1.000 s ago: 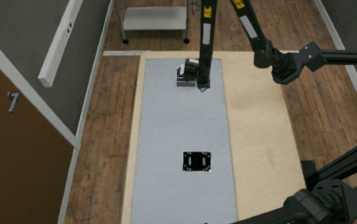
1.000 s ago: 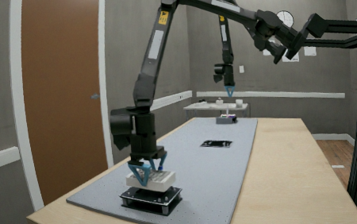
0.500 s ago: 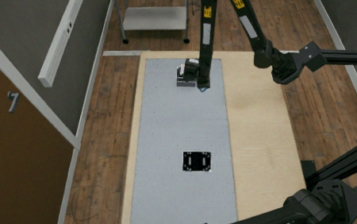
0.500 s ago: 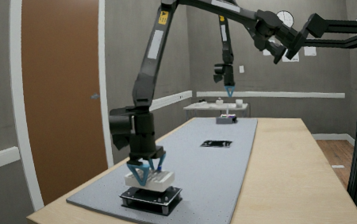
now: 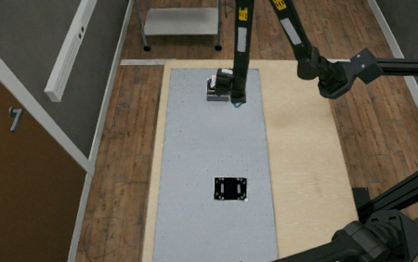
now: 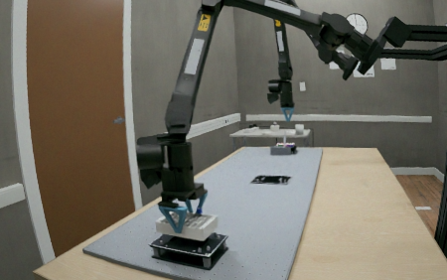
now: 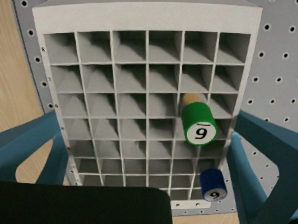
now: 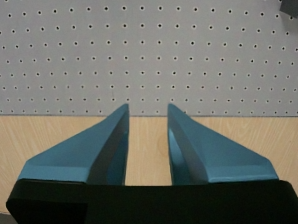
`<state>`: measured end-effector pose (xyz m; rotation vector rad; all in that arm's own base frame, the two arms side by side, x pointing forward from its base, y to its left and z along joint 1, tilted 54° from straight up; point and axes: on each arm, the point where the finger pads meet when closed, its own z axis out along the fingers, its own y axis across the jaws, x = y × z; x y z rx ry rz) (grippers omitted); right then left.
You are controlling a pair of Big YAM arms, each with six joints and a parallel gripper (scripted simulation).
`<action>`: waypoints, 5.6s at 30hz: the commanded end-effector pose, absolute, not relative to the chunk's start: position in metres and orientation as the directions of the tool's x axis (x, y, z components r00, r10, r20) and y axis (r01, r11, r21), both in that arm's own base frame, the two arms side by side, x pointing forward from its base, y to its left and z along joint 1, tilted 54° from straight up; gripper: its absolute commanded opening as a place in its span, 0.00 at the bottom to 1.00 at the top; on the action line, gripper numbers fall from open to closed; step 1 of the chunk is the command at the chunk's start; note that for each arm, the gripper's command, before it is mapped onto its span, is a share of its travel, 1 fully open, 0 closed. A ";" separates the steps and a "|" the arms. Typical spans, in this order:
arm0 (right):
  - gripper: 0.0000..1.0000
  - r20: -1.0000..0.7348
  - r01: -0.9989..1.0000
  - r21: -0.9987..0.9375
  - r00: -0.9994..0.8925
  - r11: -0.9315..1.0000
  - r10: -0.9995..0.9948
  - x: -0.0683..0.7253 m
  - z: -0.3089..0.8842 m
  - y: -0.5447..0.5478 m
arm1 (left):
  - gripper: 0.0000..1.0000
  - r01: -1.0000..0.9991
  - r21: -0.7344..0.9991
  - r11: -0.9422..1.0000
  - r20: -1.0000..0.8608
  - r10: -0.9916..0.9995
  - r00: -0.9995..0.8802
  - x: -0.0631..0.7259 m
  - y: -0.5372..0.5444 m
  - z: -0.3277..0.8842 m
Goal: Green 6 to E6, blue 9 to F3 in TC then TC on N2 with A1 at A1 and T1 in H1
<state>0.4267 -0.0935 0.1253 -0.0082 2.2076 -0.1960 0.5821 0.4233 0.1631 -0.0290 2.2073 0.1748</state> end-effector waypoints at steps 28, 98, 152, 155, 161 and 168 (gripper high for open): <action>0.24 -0.800 0.071 -0.139 -0.596 0.988 -0.070 0.427 0.128 -0.094 | 0.00 -0.085 0.119 0.989 -0.806 0.046 -0.590 0.598 0.426 0.165; 0.24 -0.800 0.071 -0.139 -0.596 0.988 -0.070 0.427 0.128 -0.094 | 0.00 -0.086 0.120 0.989 -0.807 0.047 -0.589 0.607 0.428 0.159; 0.24 -0.800 0.071 -0.139 -0.596 0.988 -0.070 0.427 0.128 -0.094 | 0.00 -0.086 0.123 0.989 -0.808 0.049 -0.587 0.614 0.429 0.156; 0.24 -0.800 0.071 -0.139 -0.596 0.988 -0.070 0.427 0.128 -0.094 | 0.00 -0.085 0.119 0.989 -0.806 0.046 -0.591 0.615 0.429 0.151; 0.24 -0.800 0.071 -0.139 -0.596 0.988 -0.070 0.427 0.128 -0.094 | 0.00 -0.089 0.125 0.988 -0.810 0.050 -0.584 0.614 0.431 0.157; 0.24 -0.800 0.071 -0.139 -0.596 0.988 -0.070 0.427 0.128 -0.094 | 0.00 -0.087 0.127 0.988 -0.811 0.053 -0.582 0.616 0.429 0.160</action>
